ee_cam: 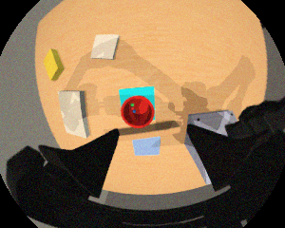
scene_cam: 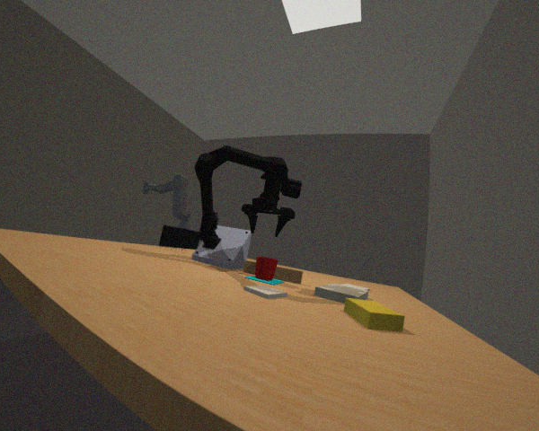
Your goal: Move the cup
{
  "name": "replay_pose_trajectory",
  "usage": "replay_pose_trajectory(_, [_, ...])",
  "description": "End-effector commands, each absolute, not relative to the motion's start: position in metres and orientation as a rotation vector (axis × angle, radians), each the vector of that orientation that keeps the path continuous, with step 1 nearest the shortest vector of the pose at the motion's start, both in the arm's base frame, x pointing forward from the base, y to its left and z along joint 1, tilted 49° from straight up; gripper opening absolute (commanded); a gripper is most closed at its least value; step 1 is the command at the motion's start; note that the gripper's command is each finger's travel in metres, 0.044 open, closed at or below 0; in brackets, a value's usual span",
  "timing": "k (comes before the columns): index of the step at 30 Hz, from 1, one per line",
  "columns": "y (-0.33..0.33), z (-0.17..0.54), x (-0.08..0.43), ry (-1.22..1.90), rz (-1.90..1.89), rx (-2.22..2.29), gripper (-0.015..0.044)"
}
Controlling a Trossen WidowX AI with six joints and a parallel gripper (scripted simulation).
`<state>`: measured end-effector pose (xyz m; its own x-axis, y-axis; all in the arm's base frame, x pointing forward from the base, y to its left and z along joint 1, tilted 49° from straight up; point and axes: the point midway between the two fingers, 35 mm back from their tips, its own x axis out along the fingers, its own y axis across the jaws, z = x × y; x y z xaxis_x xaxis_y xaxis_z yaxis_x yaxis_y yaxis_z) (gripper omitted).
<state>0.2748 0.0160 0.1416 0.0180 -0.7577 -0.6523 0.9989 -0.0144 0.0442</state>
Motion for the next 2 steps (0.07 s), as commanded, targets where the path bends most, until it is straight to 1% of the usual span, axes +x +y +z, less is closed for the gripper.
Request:
replay_pose_trajectory(1, [0.016,0.1416,0.2748,0.519,-1.496,0.593,0.044])
replay_pose_trajectory(2, [0.016,0.1416,0.2748,0.519,-1.496,0.593,0.044])
